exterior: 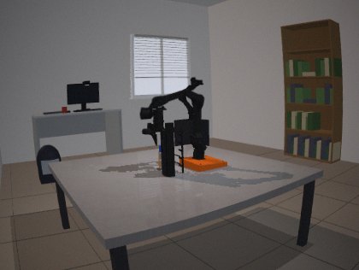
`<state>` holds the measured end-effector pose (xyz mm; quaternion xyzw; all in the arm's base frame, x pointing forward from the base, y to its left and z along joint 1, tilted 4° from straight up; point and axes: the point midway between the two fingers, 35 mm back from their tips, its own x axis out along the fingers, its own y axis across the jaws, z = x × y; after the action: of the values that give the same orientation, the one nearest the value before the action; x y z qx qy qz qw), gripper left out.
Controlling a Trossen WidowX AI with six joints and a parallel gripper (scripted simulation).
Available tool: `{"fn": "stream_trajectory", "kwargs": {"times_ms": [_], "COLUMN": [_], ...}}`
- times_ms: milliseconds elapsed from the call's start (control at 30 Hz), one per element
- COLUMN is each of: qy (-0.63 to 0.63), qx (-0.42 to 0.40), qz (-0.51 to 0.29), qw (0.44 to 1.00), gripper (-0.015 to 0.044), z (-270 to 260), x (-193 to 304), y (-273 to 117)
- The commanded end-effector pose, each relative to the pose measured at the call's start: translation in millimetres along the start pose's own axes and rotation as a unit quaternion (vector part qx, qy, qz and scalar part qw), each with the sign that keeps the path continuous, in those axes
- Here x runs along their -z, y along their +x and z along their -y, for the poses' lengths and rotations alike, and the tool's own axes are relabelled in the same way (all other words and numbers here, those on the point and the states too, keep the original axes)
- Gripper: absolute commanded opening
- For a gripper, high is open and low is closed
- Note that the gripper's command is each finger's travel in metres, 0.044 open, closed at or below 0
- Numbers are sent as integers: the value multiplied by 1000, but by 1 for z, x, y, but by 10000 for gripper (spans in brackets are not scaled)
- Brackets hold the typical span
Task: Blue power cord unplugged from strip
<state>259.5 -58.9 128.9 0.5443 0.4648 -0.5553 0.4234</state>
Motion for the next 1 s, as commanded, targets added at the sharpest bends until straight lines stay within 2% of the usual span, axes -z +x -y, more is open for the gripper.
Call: {"fn": "stream_trajectory", "kwargs": {"times_ms": [0,567,967], "qy": [1,1,1], "qx": [-2,-2,-2], "qz": [-3,-4,-4], "qw": [1000,1000,1000], "gripper": [160,160,160], "z": [-1,0,0], "x": [7,35,36], "y": [-2,-2,8]}}
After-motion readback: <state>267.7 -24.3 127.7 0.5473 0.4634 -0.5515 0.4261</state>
